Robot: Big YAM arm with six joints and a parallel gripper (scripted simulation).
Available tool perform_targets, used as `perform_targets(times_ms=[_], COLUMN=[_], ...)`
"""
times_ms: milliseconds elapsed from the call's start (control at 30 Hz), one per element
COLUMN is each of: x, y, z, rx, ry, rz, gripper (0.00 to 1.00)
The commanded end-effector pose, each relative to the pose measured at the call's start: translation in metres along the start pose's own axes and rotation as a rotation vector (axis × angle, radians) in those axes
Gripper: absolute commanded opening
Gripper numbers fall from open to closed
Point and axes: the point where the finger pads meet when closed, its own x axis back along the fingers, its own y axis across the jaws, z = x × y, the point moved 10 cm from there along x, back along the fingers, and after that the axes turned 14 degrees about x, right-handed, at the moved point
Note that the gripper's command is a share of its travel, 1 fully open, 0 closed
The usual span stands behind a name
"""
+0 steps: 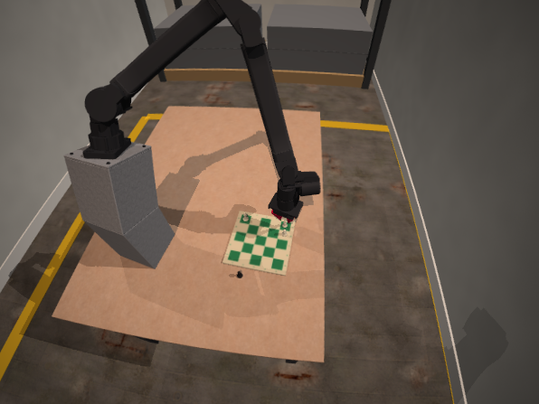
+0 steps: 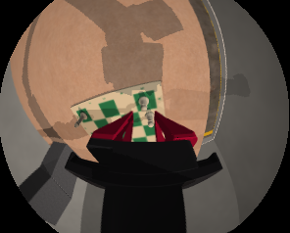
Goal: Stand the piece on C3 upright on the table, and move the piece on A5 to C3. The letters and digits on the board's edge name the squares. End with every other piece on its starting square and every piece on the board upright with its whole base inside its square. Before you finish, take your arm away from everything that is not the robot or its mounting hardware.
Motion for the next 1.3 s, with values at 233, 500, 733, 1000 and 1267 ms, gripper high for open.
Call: perform_targets(times_ms=[233,500,733,1000,1267], x=[0.003,0.003,0.003,0.003,0.005], y=[-0.008,-0.008,-0.007,-0.006,-0.006], z=[-0.005,-0.005,-0.004,0.002,0.005], rx=[0.017,0.017,0.017,0.010,0.003], ry=[-0.008,-0.008,-0.008,-0.006,-0.005], rz=[0.022,0.022,0.022,0.021,0.021], gripper=[0.33,0.33,0.33,0.33,0.33])
